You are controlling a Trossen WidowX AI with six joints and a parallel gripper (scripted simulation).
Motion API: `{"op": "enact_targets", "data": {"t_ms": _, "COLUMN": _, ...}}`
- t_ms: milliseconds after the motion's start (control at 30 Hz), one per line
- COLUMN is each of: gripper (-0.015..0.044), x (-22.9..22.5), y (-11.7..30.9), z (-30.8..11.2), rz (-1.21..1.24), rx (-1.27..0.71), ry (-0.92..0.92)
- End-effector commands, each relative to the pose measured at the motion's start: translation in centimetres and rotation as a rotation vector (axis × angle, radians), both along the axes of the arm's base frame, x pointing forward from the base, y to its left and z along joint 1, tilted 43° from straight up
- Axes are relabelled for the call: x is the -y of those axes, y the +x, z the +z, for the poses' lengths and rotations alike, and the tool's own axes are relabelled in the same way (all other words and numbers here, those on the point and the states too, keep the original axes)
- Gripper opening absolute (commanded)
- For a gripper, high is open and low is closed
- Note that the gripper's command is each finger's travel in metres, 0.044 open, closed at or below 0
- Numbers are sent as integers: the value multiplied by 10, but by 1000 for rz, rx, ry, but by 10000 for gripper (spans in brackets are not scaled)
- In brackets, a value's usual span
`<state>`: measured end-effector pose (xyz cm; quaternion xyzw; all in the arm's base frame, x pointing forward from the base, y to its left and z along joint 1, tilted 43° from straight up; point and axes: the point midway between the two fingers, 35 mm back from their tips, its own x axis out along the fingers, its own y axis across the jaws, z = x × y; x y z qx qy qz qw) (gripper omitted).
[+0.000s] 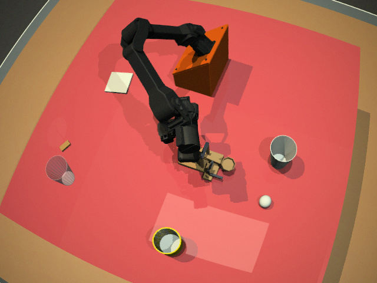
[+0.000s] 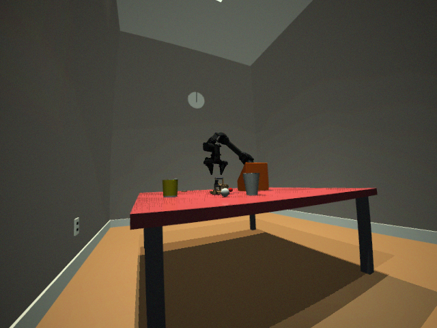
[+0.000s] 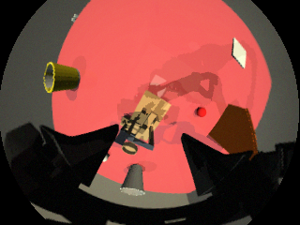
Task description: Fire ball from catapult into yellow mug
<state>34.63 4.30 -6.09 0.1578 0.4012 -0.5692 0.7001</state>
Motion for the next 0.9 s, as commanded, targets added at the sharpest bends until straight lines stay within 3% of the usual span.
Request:
{"op": "enact_targets", "data": {"t_ms": 0, "gripper": 440, "x": -1, "y": -1, "z": 0, "rz": -118, "rx": 105, "ry": 7}}
{"op": "enact_targets", "data": {"t_ms": 233, "gripper": 440, "x": -1, "y": -1, "z": 1, "rz": -282, "rx": 253, "ry": 14}}
{"op": "enact_targets", "data": {"t_ms": 867, "gripper": 440, "x": 32, "y": 0, "z": -35, "rz": -286, "rx": 257, "ry": 11}}
